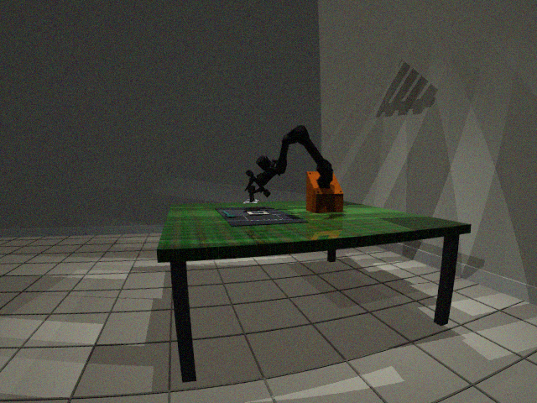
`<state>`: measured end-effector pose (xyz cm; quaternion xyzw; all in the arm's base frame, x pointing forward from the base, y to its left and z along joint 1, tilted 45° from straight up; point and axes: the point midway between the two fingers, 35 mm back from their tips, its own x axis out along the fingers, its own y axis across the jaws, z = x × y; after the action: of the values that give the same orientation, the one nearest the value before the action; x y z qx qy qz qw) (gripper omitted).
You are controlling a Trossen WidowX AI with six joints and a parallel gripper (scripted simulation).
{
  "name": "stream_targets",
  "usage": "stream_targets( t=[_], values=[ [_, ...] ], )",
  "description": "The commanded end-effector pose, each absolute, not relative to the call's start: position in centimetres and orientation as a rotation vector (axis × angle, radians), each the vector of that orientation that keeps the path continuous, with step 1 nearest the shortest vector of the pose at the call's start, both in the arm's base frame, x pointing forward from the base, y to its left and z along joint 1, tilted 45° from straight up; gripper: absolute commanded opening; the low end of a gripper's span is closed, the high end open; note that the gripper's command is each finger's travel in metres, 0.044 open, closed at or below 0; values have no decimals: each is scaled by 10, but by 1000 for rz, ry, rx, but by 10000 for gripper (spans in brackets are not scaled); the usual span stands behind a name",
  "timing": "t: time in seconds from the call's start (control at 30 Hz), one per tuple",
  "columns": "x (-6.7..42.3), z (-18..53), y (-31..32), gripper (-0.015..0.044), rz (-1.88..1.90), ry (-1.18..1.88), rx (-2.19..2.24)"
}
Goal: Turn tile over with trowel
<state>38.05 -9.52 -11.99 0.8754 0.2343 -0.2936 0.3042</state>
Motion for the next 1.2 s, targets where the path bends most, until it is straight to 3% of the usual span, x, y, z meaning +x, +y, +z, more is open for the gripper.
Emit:
stream_targets(
  t=[0.0, 0.23, 1.17],
  values=[
    [380, -118, -96, 0, -676, 643, 2273],
    [375, -117, -87, 0, -474, 706, 2167],
    [376, -141, -64, 0, -471, 708, 2165]
  ],
)
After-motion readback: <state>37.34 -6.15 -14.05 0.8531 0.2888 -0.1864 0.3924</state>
